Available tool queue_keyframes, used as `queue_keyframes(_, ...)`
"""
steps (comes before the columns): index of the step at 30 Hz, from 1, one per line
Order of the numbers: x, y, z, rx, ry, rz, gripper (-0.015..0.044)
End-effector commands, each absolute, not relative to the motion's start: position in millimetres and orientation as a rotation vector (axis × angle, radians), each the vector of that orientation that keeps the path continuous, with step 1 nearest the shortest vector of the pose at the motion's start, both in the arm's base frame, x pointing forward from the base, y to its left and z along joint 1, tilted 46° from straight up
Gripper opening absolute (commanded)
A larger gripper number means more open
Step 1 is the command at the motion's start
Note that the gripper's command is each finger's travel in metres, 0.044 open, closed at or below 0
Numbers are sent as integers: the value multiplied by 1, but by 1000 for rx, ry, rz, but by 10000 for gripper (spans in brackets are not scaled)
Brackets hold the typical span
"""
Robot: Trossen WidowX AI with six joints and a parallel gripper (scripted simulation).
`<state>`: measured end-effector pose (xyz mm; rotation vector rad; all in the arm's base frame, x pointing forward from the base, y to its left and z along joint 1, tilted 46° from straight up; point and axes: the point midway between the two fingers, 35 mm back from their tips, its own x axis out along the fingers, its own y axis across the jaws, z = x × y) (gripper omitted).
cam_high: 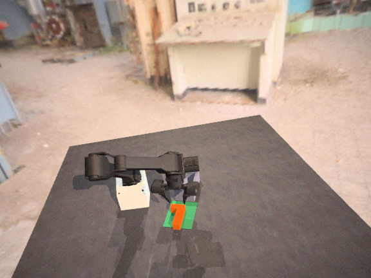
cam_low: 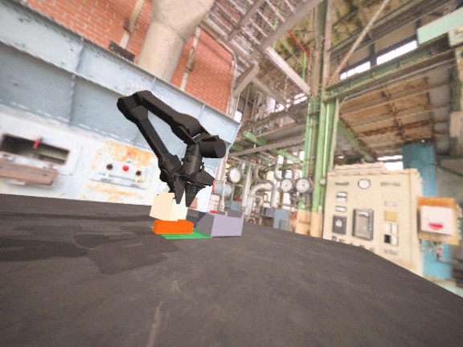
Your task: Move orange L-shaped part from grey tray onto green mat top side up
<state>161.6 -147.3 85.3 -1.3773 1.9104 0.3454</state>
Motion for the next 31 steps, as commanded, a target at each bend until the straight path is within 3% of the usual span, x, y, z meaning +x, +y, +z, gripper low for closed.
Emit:
queue_keyframes(1, 171, -129, 103, -1374, 1898, 349, 394)
queue_keyframes(7, 174, -92, 141, -1382, 1909, 342, 400)
queue_keyframes(31, 175, -96, 137, -1390, 1894, 340, 400)
